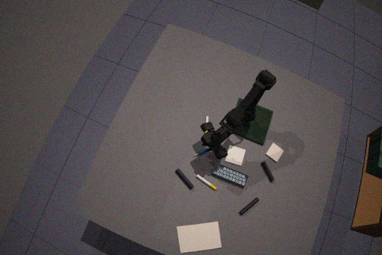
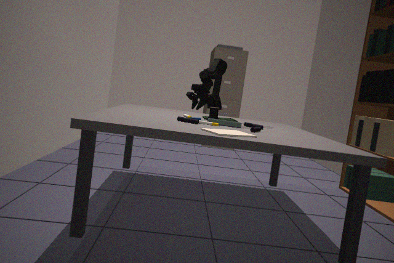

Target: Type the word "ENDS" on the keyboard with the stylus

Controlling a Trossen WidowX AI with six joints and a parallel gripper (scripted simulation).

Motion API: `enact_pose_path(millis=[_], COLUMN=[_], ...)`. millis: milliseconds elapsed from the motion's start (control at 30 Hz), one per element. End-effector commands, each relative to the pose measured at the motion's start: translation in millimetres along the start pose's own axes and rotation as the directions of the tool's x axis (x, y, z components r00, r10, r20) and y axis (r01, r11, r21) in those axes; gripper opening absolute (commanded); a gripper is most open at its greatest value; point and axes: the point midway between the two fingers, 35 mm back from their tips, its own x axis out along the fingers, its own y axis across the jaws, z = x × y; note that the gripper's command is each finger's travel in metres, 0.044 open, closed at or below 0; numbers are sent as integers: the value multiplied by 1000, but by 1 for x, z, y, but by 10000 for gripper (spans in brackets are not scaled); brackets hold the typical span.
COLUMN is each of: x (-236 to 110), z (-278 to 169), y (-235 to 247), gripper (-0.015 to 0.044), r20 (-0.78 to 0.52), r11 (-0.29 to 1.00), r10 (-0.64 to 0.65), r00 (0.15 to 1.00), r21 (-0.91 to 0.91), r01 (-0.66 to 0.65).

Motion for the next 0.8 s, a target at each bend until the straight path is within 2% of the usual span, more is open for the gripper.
enact_pose_path(millis=[0, 767], x=[3, 16], z=[-3, -11], y=[-2, 0], gripper=[150, 150], r20=[-2, -2], r11=[1000, 1000], r10=[-6, -6], r00=[1000, 1000], r21=[5, 5], r01=[6, 6])
